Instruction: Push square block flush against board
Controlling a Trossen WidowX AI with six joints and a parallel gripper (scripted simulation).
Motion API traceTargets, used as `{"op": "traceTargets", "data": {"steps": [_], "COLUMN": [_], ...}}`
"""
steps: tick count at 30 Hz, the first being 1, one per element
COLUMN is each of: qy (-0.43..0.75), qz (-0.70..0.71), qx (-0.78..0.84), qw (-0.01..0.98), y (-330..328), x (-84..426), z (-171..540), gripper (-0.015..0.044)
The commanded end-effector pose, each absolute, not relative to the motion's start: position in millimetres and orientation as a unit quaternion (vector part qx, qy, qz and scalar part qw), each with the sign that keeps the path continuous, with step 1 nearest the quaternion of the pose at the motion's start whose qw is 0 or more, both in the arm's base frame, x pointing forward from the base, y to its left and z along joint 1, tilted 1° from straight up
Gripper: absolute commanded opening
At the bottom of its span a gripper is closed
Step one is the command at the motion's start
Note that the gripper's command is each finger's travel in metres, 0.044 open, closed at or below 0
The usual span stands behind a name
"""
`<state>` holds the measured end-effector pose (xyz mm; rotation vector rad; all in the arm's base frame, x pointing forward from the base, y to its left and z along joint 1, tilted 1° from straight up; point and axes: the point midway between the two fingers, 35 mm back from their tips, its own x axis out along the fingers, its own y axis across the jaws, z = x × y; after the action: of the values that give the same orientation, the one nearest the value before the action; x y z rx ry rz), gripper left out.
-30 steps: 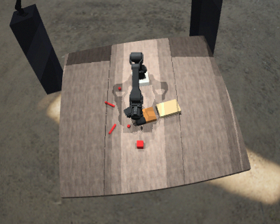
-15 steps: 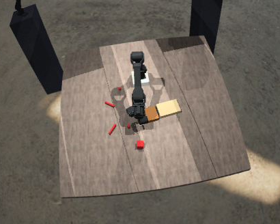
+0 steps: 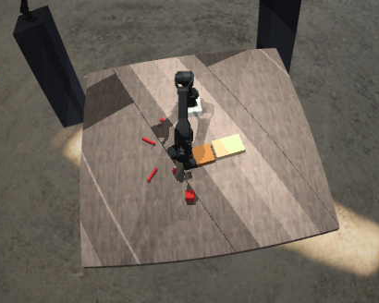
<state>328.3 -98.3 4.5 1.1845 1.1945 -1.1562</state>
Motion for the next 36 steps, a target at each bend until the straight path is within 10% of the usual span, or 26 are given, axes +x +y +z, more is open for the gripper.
{"op": "traceTargets", "data": {"steps": [1,36], "qy": [0.501,0.500], "qz": [-0.480,-0.481], "qx": [0.495,0.497], "qw": [0.523,0.521], "y": [-103.3,-94.1], "x": [329.3,330.5], "z": [4.4,7.2], "gripper": [0.0000,0.0000]}}
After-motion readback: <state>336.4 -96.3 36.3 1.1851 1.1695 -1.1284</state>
